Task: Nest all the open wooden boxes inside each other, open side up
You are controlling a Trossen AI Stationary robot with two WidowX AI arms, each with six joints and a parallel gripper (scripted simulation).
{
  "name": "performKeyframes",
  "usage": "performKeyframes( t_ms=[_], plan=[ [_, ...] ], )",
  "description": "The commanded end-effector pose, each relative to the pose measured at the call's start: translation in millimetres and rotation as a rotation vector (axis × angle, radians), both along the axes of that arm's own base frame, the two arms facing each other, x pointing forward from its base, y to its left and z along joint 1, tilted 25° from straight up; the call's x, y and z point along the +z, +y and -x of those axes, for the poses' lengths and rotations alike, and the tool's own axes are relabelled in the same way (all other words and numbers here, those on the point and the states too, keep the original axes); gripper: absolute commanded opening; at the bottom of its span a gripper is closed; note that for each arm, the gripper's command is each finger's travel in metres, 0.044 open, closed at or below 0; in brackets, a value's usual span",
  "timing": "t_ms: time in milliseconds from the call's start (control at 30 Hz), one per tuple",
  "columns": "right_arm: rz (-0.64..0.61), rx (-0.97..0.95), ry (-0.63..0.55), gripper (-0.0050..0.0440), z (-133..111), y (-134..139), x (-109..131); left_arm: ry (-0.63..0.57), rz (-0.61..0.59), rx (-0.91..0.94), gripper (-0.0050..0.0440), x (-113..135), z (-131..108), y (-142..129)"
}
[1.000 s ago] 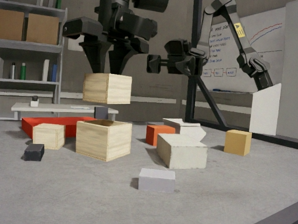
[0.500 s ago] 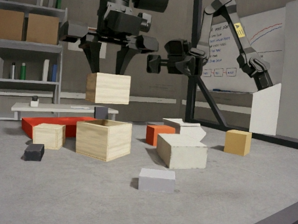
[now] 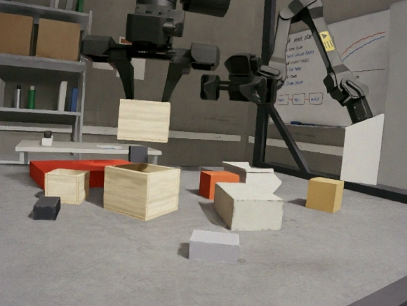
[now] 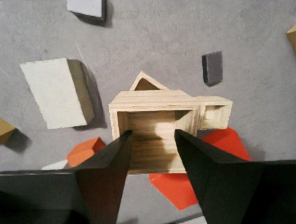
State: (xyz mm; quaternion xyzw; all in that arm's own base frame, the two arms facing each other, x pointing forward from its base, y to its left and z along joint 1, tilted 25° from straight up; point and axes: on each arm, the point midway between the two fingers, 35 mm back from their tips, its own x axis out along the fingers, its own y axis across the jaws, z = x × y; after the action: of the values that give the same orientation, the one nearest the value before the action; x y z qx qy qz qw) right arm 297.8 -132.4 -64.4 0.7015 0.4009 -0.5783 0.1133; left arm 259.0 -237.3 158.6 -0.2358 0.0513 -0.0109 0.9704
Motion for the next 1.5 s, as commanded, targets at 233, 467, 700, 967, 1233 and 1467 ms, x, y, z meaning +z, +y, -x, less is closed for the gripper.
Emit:
performKeyframes(
  t_ms=[233, 467, 700, 967, 1233, 1467],
  plan=[
    [0.005, -0.339, 0.146, 0.0272, -4.7, -1.8, 4.1, -0.004, -0.001, 0.001, 0.0400, 1.8, 0.7, -0.1],
    [0.002, -0.490, 0.217, 0.0272, -4.6, -1.8, 4.0, -0.004, -0.001, 0.001, 0.0400, 1.8, 0.7, -0.1],
    [0.001, -0.535, 0.239, 0.0272, -4.7, -1.5, 3.0, -0.004, -0.001, 0.001, 0.0400, 1.8, 0.7, -0.1],
    [-0.006, -0.533, 0.253, 0.0272, -1.2, 4.8, -7.1, -0.004, -0.001, 0.001, 0.0400, 1.8, 0.7, -0.1],
    [-0.006, -0.533, 0.253, 0.0272, -1.3, 11.6, -21.0, -0.004, -0.001, 0.001, 0.0400, 1.8, 0.7, -0.1],
    [-0.007, -0.533, 0.253, 0.0272, -1.4, 16.5, -31.3, -0.004, -0.001, 0.001, 0.0400, 1.8, 0.7, -0.1]
  ],
)
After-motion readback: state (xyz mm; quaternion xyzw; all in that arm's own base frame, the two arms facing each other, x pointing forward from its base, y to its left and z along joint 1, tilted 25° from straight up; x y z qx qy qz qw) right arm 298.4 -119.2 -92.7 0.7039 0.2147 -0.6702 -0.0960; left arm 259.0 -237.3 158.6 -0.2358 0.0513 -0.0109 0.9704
